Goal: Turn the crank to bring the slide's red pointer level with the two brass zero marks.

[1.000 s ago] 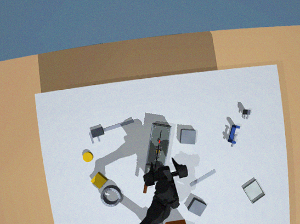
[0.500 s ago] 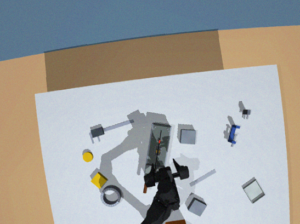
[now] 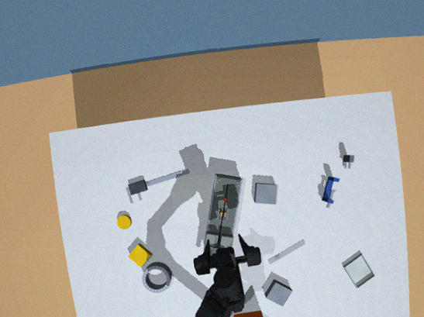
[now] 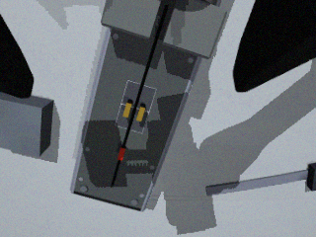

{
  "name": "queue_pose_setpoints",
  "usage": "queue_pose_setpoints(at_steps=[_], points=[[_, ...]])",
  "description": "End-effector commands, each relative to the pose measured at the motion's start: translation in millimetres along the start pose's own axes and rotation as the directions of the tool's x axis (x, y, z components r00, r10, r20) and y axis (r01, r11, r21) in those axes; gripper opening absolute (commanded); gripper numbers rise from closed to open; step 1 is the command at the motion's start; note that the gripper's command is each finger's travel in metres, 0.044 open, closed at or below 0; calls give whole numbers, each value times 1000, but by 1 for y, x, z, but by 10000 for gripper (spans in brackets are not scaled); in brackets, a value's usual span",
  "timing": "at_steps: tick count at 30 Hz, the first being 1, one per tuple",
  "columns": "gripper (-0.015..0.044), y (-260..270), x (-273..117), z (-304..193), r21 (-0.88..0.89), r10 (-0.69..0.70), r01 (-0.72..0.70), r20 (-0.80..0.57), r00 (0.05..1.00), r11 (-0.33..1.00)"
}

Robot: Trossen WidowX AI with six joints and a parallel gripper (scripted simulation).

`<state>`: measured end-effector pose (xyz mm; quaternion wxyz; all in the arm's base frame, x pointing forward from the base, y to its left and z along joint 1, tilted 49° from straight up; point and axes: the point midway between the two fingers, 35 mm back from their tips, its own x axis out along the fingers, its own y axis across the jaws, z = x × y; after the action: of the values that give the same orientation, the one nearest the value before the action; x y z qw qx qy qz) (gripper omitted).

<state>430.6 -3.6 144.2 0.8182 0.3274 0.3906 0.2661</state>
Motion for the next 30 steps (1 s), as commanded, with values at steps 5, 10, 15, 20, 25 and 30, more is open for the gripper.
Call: queue_pose_setpoints(at_steps=[5, 10, 15, 20, 25, 30], points=[[440, 31, -20, -19, 82, -76, 76, -1, 997, 994], [440, 47, -32, -33, 130, -121, 120, 2, 993, 984], [440, 61, -44, -49, 170, -170, 166, 8, 985, 971], [440, 73, -55, -67, 222, -211, 202, 15, 977, 954], [440, 78, -61, -76, 249, -230, 219, 18, 973, 944], [440, 78, -56, -79, 248, -231, 220, 17, 973, 943]])
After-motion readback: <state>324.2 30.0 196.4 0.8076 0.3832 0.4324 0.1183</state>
